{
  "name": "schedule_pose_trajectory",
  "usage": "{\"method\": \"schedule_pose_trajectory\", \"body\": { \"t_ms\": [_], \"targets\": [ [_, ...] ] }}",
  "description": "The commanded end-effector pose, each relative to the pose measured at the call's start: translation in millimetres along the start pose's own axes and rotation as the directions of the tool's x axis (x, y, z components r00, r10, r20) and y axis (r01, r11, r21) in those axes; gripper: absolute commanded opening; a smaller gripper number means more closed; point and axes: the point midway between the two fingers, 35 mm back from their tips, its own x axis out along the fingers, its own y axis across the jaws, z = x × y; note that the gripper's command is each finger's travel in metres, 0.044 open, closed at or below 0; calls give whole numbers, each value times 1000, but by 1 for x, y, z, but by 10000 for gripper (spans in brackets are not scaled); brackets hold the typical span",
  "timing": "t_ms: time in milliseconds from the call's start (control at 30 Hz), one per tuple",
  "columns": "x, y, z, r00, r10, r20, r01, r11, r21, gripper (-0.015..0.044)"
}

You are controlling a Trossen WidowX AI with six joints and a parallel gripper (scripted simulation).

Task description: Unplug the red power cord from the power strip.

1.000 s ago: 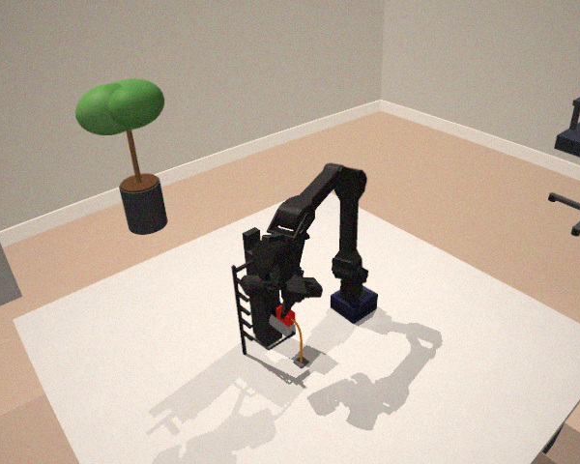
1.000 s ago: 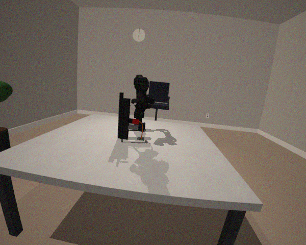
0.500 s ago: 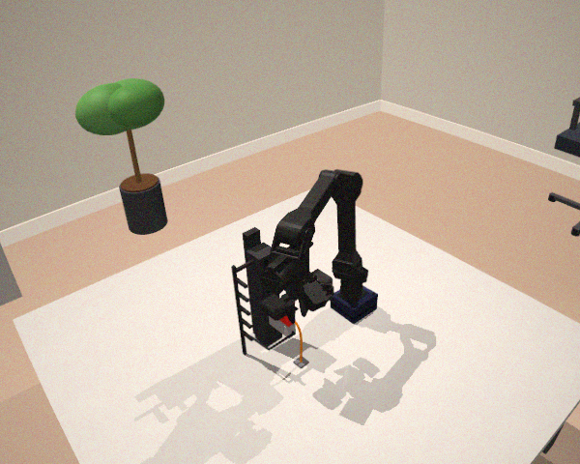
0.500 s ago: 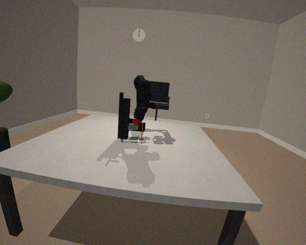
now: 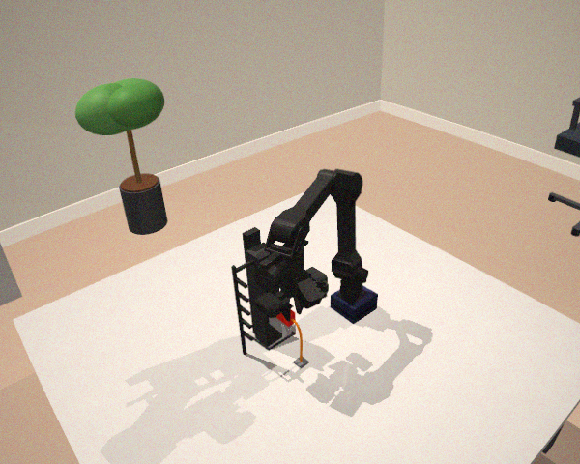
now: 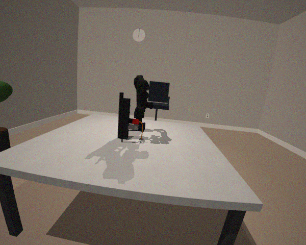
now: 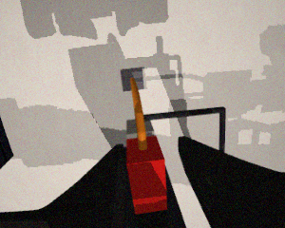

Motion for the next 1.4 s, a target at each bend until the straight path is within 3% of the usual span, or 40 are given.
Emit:
{"method": "schedule_pose_trajectory", "body": {
  "t_ms": [0, 1267, 1367],
  "targets": [
    [1, 3, -7, 1000, 8, 1, -8, 1000, -3, 160],
    [13, 4, -24, 1000, 8, -1, -8, 1000, -4, 160],
    [11, 2, -24, 1000, 0, -3, 0, 1000, 2, 81]
  ]
}}
